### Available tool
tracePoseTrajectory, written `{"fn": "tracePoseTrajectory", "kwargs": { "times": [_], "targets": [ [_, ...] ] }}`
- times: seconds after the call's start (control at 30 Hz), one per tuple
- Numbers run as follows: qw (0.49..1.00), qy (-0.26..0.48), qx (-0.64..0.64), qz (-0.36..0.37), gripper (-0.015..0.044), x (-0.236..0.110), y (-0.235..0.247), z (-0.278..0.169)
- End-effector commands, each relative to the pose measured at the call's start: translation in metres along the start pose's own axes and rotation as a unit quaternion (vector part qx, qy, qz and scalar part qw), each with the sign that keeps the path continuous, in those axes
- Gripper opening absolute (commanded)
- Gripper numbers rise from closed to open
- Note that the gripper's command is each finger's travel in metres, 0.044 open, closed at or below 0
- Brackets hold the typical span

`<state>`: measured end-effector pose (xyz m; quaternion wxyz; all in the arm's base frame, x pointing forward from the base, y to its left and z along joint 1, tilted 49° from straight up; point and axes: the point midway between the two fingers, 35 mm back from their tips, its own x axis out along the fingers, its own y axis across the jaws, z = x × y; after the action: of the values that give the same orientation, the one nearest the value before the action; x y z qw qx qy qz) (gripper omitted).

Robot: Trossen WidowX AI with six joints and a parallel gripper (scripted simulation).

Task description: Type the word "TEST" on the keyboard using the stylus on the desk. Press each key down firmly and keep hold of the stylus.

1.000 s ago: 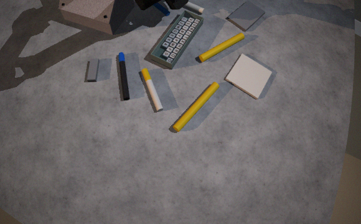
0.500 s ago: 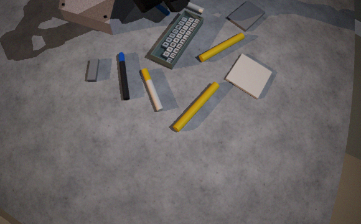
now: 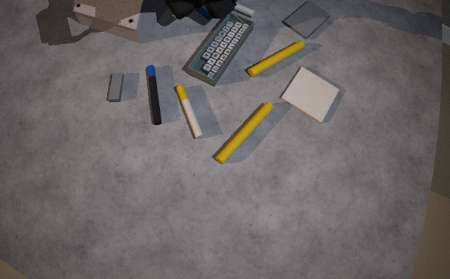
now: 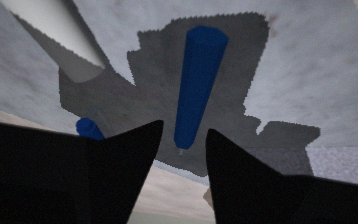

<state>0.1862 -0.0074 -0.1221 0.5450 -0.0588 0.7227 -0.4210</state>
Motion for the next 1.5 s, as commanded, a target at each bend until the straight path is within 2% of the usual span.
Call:
{"fn": "tracePoseTrajectory", "kwargs": {
  "times": [0.0, 0.53, 0.7, 0.8, 1.07, 1.37, 1.47],
  "targets": [
    [1.000, 0.000, -0.003, -0.004, 0.0150, 0.005, -0.001, 0.000],
    [1.000, 0.000, -0.003, -0.004, 0.0150, 0.011, -0.001, 0.004],
    [1.000, 0.001, -0.001, -0.002, 0.0019, 0.010, 0.000, 0.005],
    [1.000, 0.001, -0.001, -0.002, 0.0000, 0.010, 0.000, 0.005],
    [1.000, 0.001, -0.001, -0.001, 0.0000, 0.007, 0.000, 0.003],
    [1.000, 0.002, -0.002, -0.001, 0.0000, -0.031, 0.000, -0.019],
    [1.000, 0.002, -0.002, -0.001, 0.0000, -0.034, 0.000, -0.021]
  ]
}}
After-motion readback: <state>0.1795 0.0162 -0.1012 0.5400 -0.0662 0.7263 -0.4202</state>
